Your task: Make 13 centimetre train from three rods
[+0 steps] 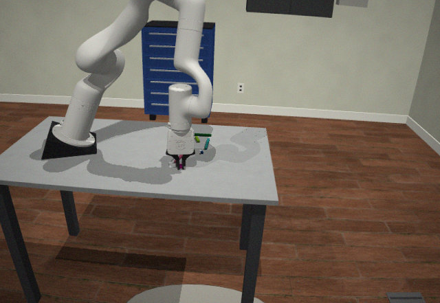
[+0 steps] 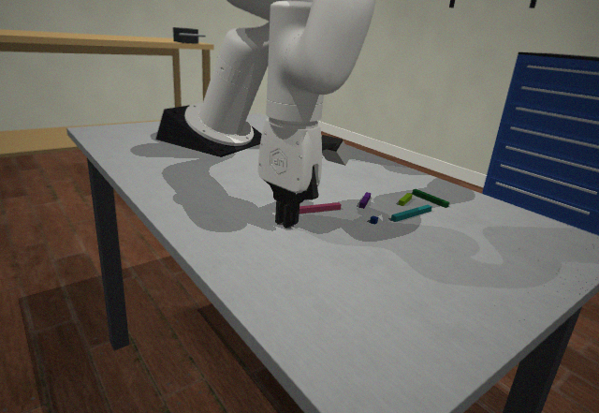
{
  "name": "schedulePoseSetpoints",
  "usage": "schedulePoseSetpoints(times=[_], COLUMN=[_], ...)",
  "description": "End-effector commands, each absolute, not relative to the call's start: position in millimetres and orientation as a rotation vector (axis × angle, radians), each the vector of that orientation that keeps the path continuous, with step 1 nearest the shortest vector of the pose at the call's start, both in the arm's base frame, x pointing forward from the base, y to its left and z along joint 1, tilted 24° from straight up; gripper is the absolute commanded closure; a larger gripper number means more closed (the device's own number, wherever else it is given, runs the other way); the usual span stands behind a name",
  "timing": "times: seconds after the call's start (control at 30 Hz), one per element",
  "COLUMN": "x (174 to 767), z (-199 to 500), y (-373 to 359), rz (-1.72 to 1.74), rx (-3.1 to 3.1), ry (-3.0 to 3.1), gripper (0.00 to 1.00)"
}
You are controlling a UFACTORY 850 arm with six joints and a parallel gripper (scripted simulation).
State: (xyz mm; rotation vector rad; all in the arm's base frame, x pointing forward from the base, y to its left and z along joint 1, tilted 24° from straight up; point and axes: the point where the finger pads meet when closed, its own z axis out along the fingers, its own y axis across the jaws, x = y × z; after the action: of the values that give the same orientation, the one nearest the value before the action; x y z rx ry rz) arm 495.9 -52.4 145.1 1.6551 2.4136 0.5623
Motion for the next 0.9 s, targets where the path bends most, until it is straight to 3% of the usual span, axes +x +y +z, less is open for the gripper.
schedulePoseSetpoints(times=[0.0, 0.87], x=[496.4, 494.9], z=[145.7, 149.7], y=[-52.7, -53.6], rz=[0.563, 0.563], rx=[1.654, 1.654], ry=[2.412, 2.412], gripper=[0.96, 0.96])
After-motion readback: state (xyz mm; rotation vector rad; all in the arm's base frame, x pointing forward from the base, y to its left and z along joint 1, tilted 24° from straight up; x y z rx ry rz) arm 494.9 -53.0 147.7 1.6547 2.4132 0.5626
